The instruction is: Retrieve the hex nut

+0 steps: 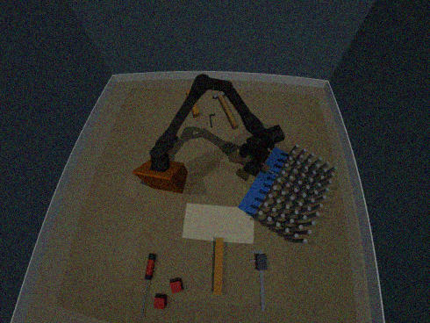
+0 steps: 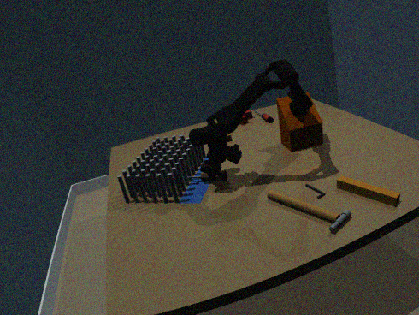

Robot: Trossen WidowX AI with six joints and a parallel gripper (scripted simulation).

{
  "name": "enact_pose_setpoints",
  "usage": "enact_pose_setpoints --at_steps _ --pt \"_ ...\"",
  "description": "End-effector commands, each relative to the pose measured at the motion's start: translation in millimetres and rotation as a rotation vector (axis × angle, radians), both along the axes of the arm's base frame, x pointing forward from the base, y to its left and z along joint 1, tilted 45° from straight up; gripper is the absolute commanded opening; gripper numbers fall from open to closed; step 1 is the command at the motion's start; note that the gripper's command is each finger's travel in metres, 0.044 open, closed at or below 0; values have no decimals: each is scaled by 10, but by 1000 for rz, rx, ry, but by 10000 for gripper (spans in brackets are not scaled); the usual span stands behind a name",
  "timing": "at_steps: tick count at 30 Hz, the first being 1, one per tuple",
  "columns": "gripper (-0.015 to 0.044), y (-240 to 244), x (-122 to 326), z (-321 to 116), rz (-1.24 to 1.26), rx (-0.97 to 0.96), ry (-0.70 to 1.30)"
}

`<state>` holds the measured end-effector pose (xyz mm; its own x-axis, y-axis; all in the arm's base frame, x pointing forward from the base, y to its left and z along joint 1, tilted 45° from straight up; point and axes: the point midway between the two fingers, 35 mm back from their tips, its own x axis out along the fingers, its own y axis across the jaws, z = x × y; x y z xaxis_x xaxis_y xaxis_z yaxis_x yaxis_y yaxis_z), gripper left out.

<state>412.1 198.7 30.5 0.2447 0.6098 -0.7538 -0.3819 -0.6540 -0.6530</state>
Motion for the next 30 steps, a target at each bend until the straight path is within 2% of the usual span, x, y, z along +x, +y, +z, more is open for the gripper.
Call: enact_pose_setpoints --at_steps 1,30 --pt "0 1 -13 5 -6 -3 -3" --pt "0 55 -183 48 -5 -3 -2"
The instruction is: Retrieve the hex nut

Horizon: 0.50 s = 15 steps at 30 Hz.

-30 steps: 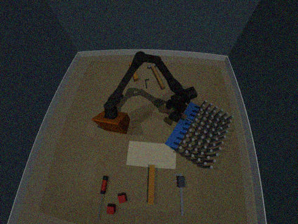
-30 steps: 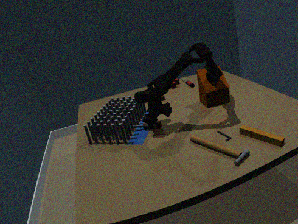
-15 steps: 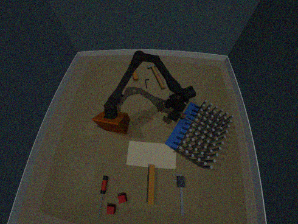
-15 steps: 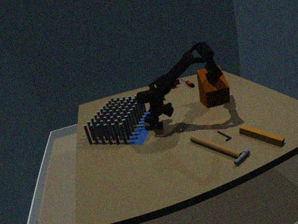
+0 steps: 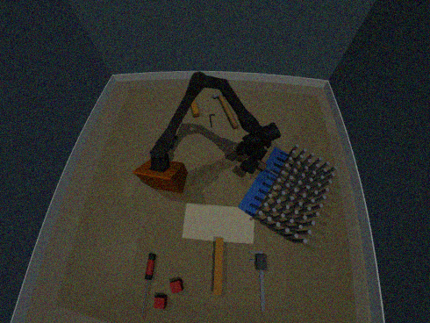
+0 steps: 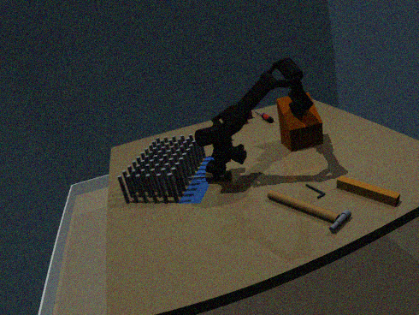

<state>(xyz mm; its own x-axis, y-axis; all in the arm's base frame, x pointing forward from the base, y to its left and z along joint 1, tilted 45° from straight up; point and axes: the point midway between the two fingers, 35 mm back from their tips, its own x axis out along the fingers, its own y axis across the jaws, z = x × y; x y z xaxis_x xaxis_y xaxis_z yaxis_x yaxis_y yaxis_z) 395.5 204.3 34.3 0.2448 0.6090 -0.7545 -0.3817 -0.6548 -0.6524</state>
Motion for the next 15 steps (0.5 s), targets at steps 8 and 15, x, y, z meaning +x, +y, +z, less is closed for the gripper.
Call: enact_pose_setpoints --at_steps 8,15 --pt "0 14 -66 23 -5 -1 -2" --pt "0 27 -109 34 -5 -1 -1"
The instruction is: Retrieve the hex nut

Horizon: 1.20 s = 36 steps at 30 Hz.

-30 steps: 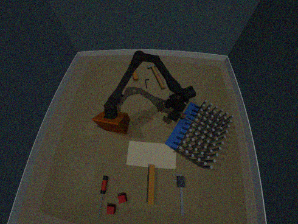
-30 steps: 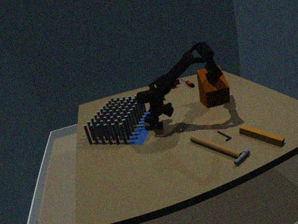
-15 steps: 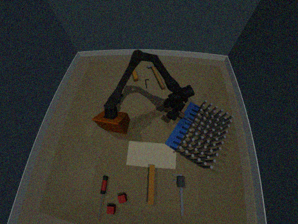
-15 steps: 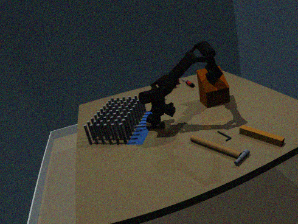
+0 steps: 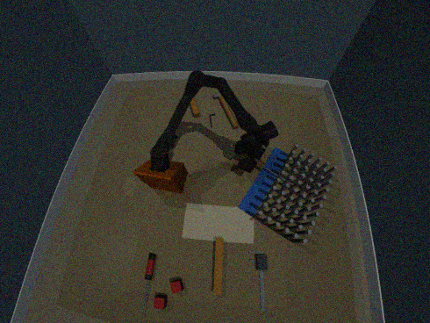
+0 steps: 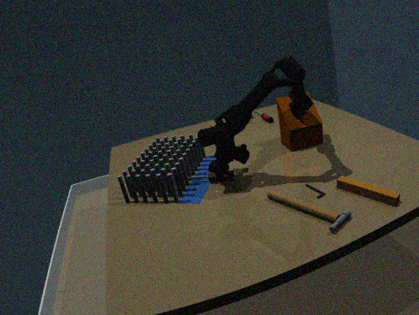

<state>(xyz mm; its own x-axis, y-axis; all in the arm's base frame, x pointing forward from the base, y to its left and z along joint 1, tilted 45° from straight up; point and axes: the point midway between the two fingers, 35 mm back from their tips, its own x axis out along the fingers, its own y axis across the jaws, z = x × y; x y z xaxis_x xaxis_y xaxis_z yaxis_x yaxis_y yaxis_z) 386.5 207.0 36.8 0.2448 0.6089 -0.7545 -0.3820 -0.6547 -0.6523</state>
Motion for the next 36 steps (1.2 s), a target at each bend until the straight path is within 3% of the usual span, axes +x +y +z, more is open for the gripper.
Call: enact_pose_setpoints --at_steps 1,36 --pt "0 2 -26 11 -5 -1 -2" --pt "0 69 -254 74 -5 -1 0"
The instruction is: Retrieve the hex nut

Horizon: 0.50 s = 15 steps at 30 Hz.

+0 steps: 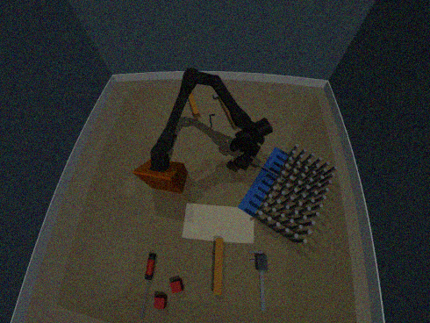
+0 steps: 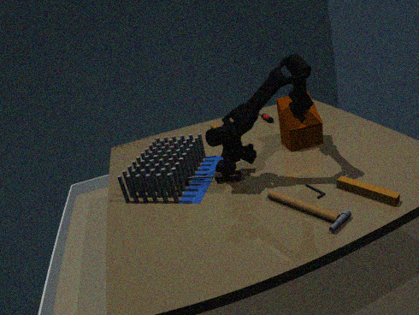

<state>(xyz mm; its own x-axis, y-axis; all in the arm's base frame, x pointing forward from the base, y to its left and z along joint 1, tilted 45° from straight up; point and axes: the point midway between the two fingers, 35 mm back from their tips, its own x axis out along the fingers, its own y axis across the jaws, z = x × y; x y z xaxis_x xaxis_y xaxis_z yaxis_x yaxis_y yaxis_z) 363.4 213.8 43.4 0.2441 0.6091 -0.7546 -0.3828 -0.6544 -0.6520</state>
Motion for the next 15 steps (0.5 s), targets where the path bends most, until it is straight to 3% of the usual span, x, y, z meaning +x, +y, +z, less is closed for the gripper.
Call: enact_pose_setpoints --at_steps 1,15 --pt "0 2 -29 10 -5 -1 -1" --pt "0 31 -127 38 -5 -1 0"
